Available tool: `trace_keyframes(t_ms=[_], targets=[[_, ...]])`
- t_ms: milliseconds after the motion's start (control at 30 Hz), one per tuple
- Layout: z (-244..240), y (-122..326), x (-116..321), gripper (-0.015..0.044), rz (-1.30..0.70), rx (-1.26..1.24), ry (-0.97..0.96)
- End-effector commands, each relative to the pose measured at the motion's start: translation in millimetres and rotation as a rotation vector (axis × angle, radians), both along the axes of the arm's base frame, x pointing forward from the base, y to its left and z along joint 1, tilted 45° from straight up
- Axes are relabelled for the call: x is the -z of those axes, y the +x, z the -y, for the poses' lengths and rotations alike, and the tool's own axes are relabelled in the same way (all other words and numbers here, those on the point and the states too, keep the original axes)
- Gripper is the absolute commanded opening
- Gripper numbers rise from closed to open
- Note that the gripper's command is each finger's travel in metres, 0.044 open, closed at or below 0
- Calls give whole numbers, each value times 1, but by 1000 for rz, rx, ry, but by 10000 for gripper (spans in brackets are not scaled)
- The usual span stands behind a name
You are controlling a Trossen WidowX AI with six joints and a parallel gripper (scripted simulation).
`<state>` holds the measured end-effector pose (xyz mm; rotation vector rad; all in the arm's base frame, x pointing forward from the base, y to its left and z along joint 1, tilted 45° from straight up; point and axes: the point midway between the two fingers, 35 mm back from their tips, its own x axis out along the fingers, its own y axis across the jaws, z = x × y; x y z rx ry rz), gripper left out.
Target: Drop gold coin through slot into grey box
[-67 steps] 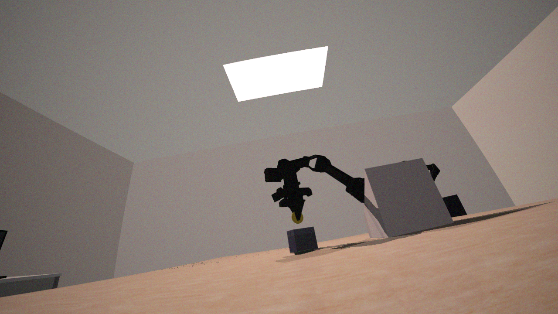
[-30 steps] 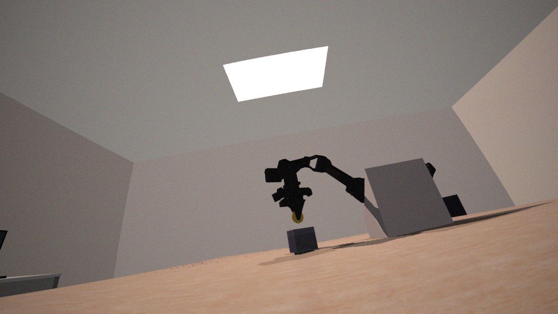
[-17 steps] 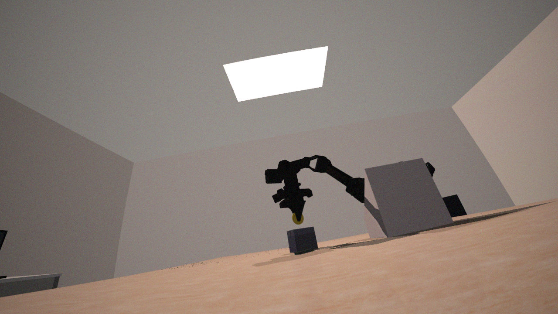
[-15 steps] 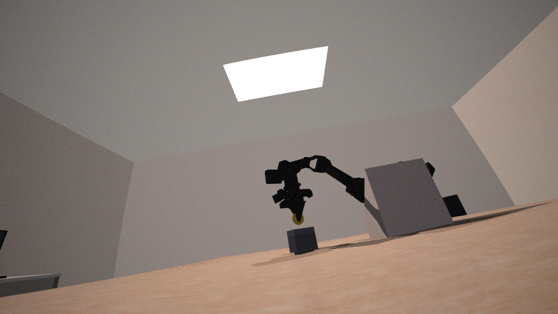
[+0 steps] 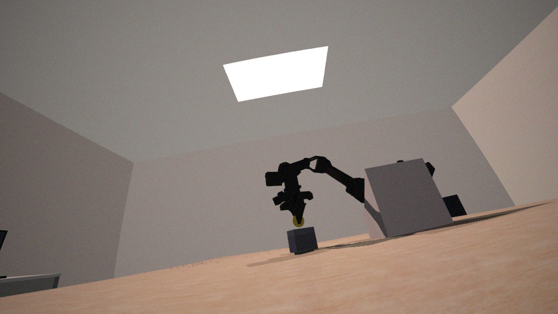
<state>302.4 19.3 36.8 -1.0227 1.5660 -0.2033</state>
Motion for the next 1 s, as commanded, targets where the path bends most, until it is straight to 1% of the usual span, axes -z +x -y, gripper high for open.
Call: trace_keyframes(t_ms=[0, 233, 433, 733, 967], targets=[[2, 0, 2, 0, -6, -6, -5], [4, 0, 5, 0, -7, -7, -5], [2, 0, 3, 157, -1, -2, 0], [2, 0, 3, 161, -1, -2, 0], [-10, -1, -10, 344, -1, -3, 1]])
